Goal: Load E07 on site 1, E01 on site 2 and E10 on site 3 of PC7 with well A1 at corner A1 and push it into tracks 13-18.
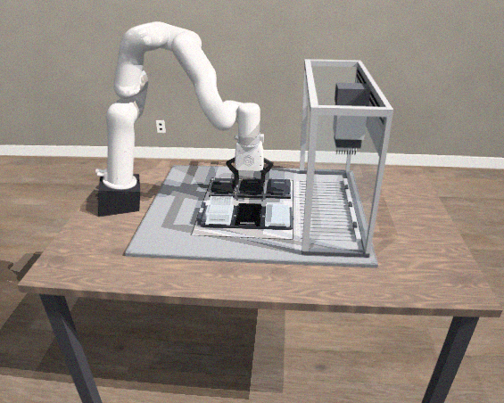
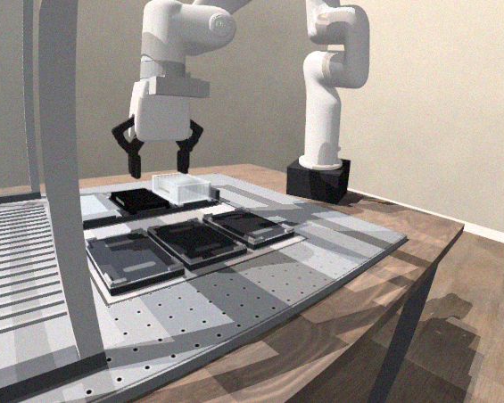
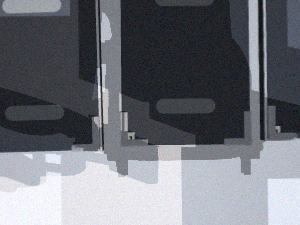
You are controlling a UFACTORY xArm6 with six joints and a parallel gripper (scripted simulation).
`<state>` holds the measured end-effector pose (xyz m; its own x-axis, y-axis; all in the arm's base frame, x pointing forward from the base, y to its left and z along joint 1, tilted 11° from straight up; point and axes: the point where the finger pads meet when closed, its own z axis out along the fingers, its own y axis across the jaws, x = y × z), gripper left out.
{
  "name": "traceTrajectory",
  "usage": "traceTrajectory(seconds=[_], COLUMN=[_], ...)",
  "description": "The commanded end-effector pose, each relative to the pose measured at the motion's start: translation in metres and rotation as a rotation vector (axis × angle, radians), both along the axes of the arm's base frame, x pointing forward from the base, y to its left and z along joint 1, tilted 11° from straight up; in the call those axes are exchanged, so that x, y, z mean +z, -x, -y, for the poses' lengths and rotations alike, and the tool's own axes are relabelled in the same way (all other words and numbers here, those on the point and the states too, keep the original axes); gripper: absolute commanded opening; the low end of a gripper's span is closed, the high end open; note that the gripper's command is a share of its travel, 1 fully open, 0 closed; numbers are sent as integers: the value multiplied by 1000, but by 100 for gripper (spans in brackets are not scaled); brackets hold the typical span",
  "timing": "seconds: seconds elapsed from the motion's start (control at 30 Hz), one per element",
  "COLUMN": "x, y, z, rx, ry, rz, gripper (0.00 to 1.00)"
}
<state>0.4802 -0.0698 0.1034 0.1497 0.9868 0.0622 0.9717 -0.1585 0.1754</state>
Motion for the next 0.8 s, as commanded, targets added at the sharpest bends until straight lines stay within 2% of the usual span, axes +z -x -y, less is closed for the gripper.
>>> traceTrajectory(seconds=[0.0, 0.77], x=[-6, -37], y=[-3, -9], z=[0, -1], rx=[0, 0], ry=[1, 1], rz=[4, 4], gripper=[100, 100])
